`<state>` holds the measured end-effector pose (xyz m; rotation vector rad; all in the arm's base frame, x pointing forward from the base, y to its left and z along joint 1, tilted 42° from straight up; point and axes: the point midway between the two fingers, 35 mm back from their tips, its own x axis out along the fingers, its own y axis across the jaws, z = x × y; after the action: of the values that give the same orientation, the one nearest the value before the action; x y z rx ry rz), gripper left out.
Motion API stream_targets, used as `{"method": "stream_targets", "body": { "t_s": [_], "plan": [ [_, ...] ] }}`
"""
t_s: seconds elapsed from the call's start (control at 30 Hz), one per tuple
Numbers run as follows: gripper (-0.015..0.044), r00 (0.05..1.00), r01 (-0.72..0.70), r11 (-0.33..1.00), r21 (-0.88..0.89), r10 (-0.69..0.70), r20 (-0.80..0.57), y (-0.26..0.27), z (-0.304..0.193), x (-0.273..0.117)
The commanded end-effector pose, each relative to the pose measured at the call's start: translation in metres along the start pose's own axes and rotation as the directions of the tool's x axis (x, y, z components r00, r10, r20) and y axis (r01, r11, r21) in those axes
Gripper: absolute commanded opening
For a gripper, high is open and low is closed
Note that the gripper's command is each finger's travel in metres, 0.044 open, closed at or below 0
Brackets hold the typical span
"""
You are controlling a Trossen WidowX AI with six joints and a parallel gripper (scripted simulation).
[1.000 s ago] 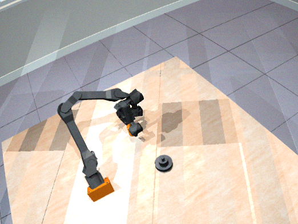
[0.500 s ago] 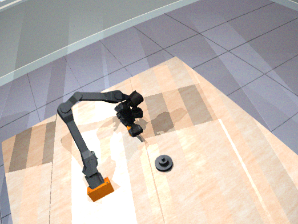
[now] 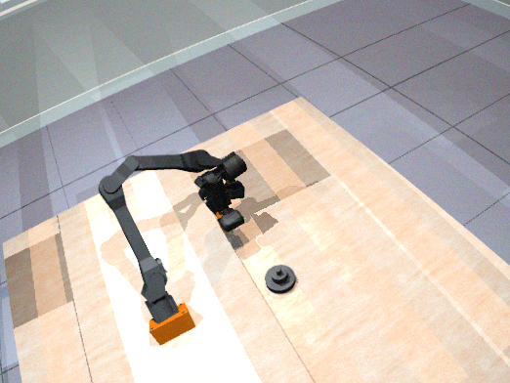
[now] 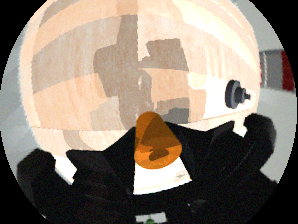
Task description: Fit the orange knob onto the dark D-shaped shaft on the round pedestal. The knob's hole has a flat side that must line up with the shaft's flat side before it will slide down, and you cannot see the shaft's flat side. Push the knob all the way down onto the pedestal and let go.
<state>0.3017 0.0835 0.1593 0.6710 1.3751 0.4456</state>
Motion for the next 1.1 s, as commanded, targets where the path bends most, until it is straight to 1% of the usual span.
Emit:
{"method": "stream_targets", "body": {
  "t_s": [0.0, 0.47, 0.53, 0.7, 1.07],
  "plan": [
    [0.0000, 1.000, 0.001, 1.000, 0.002, -0.001, 0.026, -0.003, 0.006, -0.024],
    [0.0000, 0.998, 0.004, 1.000, 0.016, -0.005, 0.070, -0.012, -0.003, -0.112],
    [0.0000, 0.997, 0.003, 1.000, 0.017, -0.004, 0.074, -0.012, -0.005, -0.120],
    [0.0000, 0.997, 0.004, 1.000, 0.017, -0.006, 0.074, -0.016, -0.004, -0.120],
    [0.0000, 0.998, 0.017, 1.000, 0.016, -0.018, 0.067, -0.046, 0.011, -0.115]
  ]
}}
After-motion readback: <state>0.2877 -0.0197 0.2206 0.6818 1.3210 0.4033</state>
